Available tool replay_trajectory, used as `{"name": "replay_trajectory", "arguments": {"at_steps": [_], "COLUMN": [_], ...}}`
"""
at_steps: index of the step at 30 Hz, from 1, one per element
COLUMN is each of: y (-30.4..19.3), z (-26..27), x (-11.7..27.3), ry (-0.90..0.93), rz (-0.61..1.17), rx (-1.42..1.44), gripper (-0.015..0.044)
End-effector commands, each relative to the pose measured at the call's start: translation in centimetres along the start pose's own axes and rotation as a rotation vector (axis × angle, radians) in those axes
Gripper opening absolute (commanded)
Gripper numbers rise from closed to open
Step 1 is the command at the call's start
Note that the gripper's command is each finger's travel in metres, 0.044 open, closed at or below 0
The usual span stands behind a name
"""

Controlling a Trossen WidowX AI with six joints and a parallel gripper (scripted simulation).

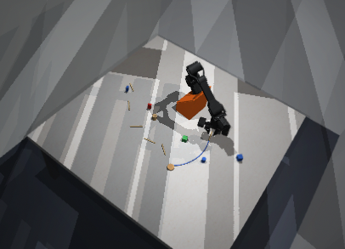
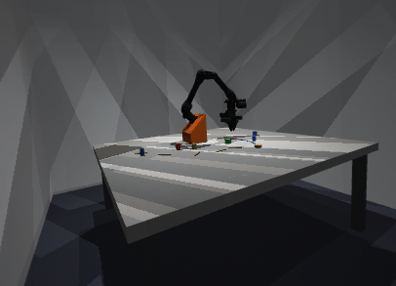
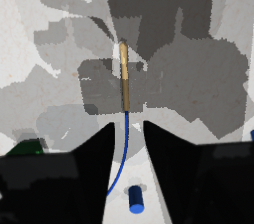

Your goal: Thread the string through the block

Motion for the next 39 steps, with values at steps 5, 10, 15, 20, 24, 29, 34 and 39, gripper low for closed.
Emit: {"name": "replay_trajectory", "arguments": {"at_steps": [5,10,15,20,24,29,34,39], "y": [0.0,0.0,0.0,0.0,0.0,0.1,0.1,0.1], "z": [0.0,0.0,0.0,0.0,0.1,0.1,0.1,0.1], "x": [-1.4,-2.2,-3.0,-3.9,-4.5,-5.3,-5.9,-5.9], "ry": [0.002,0.002,0.003,0.003,0.004,0.005,0.005,0.005], "rz": [-0.002,-0.002,-0.002,-0.002,-0.002,-0.003,-0.003,-0.003], "rx": [0.005,0.005,0.005,0.005,0.005,0.005,0.004,0.004], "gripper": [0.0124,0.0124,0.0124,0.0124,0.0124,0.0124,0.0124,0.0124]}}
Point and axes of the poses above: the point midway between the two fingers, 35 mm back from their tips, its own x axis back along the fingers, its own z axis across the jaws, y = z × x, the point moved 5 cm from there along x, back along the fingers, and after that the axes turned 2 degrees about x, right-handed, at the moved point
